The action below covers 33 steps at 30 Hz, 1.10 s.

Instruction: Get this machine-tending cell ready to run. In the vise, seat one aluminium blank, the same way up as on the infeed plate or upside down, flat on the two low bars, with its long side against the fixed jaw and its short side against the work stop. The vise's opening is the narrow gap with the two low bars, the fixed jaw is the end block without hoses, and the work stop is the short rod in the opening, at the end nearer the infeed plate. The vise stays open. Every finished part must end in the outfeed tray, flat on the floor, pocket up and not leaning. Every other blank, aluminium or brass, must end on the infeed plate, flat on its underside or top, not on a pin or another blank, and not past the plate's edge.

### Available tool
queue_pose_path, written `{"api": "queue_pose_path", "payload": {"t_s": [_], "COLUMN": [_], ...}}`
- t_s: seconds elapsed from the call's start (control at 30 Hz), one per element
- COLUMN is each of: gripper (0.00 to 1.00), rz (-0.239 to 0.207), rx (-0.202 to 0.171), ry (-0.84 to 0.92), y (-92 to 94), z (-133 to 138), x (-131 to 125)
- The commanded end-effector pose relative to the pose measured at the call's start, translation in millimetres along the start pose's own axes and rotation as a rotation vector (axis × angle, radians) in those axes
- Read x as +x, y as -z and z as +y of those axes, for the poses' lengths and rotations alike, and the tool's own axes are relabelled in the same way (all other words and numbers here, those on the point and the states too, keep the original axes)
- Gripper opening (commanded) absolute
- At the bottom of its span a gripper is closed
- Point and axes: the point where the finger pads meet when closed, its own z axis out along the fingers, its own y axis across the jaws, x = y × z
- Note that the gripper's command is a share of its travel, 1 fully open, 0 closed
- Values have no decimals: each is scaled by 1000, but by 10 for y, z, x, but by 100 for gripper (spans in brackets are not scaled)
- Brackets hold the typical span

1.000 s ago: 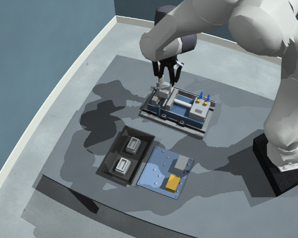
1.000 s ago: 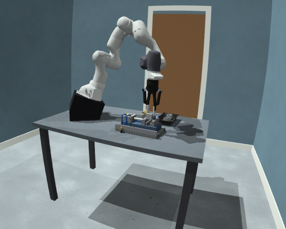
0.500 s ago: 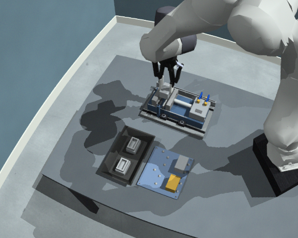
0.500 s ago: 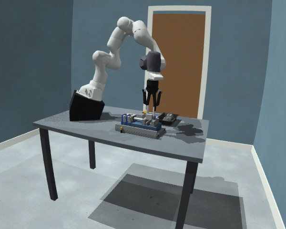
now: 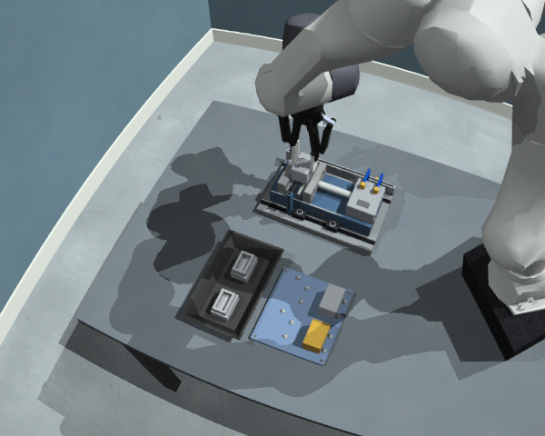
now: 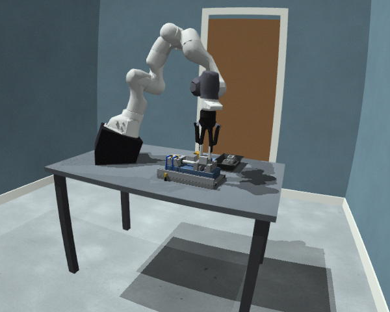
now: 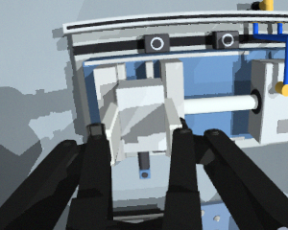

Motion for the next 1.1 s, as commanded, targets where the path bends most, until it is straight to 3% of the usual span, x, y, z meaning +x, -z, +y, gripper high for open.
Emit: {"api": "queue_pose_path", "payload": {"t_s": [0.0,1.07], "gripper": [0,0], "rz": [4,4], "rx": [9,9], "ry": [8,8], "y": [1,-74], "z": [-38,-40], "x": [2,2]}}
